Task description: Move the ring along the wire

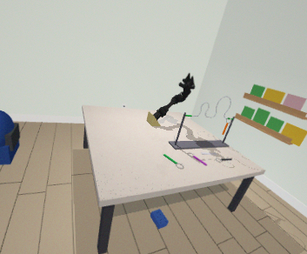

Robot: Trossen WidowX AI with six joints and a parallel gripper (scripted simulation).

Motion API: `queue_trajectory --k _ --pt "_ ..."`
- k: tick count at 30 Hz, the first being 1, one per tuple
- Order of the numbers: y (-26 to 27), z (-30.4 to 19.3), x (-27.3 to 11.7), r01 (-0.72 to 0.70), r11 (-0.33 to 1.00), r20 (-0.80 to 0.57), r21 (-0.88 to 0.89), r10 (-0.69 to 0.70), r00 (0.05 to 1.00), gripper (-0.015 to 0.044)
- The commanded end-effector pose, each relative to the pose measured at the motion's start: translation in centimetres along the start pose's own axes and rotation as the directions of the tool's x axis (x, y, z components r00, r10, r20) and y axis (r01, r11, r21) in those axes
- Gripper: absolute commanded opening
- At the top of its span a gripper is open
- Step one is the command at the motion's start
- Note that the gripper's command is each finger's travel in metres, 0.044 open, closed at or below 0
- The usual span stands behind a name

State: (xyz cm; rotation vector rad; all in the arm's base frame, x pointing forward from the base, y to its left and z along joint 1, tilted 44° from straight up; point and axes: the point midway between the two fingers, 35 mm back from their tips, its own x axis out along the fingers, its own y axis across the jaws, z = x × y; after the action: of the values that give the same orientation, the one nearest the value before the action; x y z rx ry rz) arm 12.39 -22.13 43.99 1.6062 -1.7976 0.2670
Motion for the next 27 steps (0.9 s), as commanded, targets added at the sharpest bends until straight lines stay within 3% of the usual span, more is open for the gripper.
queue_trajectory --k 1,9,27 --pt "0.0 0.0 0.0 0.002 1.000 0.000 -0.002 -0.002 1.000 0.0374" --pt "-3.0 -3.0 0.0 0.109 0.987 -0.016 -0.118 -0.111 0.994 0.0164" --pt "-14.0 -13.0 -4.9 0.427 0.777 -0.048 -0.463 -0.502 0.863 0.0160"
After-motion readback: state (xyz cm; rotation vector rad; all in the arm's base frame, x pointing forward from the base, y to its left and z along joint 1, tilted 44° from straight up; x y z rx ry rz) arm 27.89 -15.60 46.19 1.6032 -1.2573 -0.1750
